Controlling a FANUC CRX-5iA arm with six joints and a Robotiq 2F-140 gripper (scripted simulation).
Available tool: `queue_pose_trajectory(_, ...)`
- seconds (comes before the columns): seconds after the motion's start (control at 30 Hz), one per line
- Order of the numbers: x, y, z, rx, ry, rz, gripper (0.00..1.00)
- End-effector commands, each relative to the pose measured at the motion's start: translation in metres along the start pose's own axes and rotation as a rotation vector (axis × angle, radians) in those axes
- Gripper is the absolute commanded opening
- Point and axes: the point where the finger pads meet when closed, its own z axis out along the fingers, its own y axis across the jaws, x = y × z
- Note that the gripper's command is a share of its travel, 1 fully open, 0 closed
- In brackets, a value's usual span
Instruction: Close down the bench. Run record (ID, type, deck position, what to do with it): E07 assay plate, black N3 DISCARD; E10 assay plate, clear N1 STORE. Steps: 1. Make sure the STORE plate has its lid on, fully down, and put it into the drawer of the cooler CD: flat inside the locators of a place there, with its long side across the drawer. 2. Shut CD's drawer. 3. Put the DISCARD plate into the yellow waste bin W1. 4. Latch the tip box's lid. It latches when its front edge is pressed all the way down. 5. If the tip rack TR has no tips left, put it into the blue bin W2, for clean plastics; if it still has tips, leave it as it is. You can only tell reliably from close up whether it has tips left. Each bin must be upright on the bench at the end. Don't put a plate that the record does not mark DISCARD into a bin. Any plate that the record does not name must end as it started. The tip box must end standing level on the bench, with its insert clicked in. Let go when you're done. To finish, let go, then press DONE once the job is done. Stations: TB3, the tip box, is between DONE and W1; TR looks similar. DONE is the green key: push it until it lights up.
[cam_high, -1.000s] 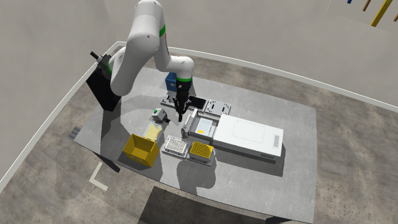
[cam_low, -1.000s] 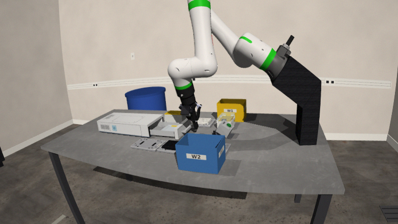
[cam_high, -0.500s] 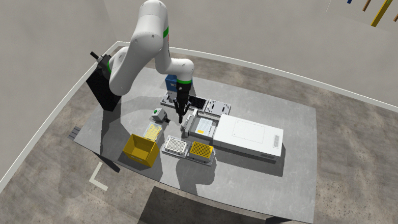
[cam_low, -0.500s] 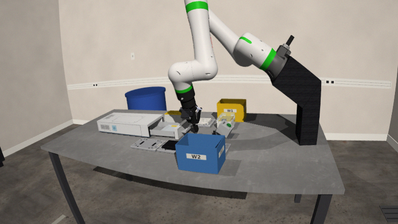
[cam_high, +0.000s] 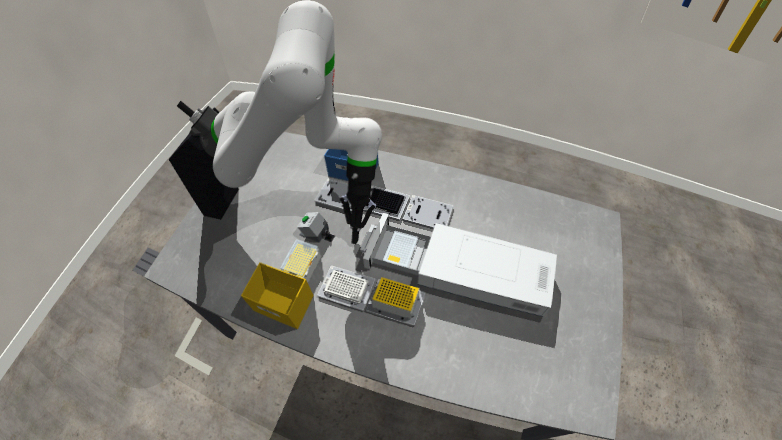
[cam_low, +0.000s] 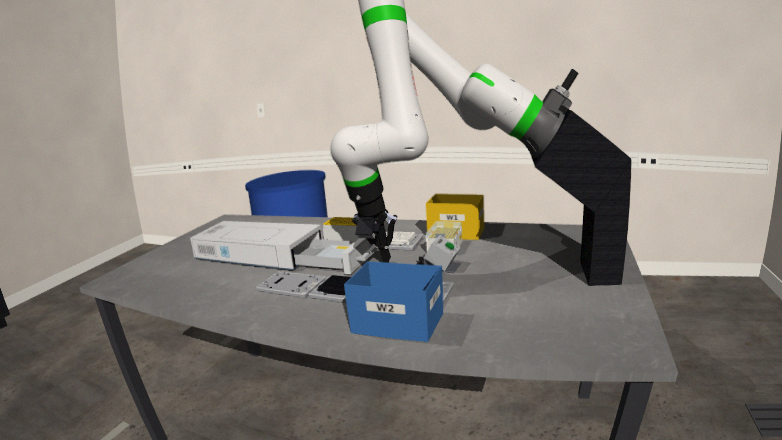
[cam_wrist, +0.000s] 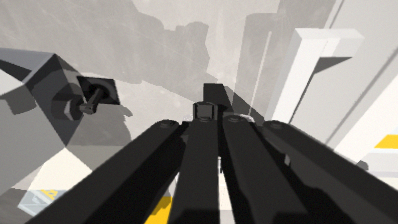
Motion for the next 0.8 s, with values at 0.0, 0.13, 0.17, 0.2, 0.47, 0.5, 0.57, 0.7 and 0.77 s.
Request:
queue_pose_trajectory(0.0, 0.000, 0.003, 0.000, -0.001, 0.000, 0.000, 0.10)
queue_pose_trajectory(0.13, 0.000, 0.008, 0.000, -0.001, 0.000, 0.000, 0.10)
queue_pose_trajectory(0.17, 0.000, 0.010, 0.000, -0.001, 0.000, 0.000, 0.10)
queue_pose_trajectory(0.2, 0.000, 0.011, 0.000, -0.001, 0.000, 0.000, 0.10)
queue_pose_trajectory(0.47, 0.000, 0.019, 0.000, -0.001, 0.000, 0.000, 0.10)
queue_pose_trajectory(0.5, 0.000, 0.020, 0.000, -0.001, 0.000, 0.000, 0.10)
queue_pose_trajectory(0.57, 0.000, 0.023, 0.000, -0.001, 0.000, 0.000, 0.10)
queue_pose_trajectory(0.7, 0.000, 0.028, 0.000, -0.001, 0.000, 0.000, 0.10)
queue_pose_trajectory(0.77, 0.000, 0.031, 0.000, -0.001, 0.000, 0.000, 0.10)
